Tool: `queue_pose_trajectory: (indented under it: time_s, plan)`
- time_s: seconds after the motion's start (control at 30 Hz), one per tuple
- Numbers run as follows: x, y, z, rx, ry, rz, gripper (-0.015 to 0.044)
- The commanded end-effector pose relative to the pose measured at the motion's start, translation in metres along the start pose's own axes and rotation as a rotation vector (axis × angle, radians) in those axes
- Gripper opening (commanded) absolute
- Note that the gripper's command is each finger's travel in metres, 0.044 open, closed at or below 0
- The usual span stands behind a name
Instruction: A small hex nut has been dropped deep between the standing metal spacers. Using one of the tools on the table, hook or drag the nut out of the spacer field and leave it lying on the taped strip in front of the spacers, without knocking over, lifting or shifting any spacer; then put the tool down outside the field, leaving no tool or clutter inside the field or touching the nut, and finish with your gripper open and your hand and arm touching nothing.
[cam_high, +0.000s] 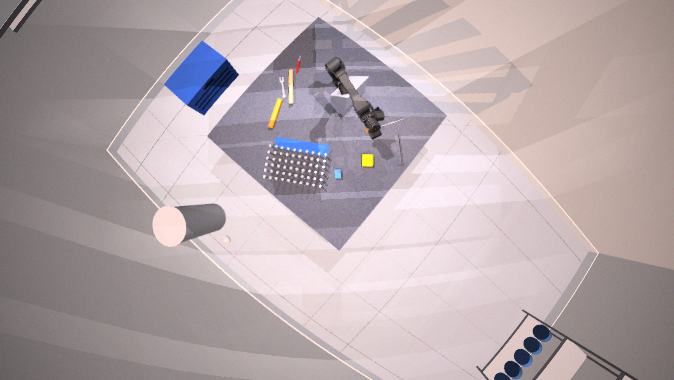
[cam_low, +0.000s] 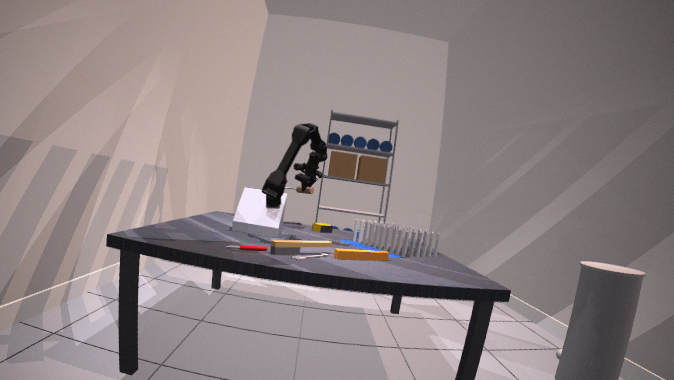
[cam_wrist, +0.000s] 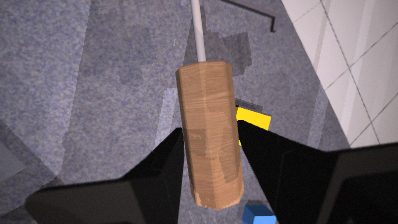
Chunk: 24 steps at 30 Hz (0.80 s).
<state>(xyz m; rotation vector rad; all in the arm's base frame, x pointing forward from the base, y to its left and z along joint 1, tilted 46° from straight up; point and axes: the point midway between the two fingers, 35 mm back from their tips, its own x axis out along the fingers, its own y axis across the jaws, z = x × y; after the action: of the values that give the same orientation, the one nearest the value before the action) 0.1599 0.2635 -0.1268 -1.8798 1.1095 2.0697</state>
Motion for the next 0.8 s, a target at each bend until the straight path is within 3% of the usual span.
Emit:
queue_pose_trajectory:
  time_s: [0.0, 0.77]
  plan:
    - [-0.019, 0.003, -0.025, 0.130, 0.038, -0.054, 0.0000]
    - [-0.084, 0.065, -0.148, 0.815, 0.231, -0.271, 0.0000]
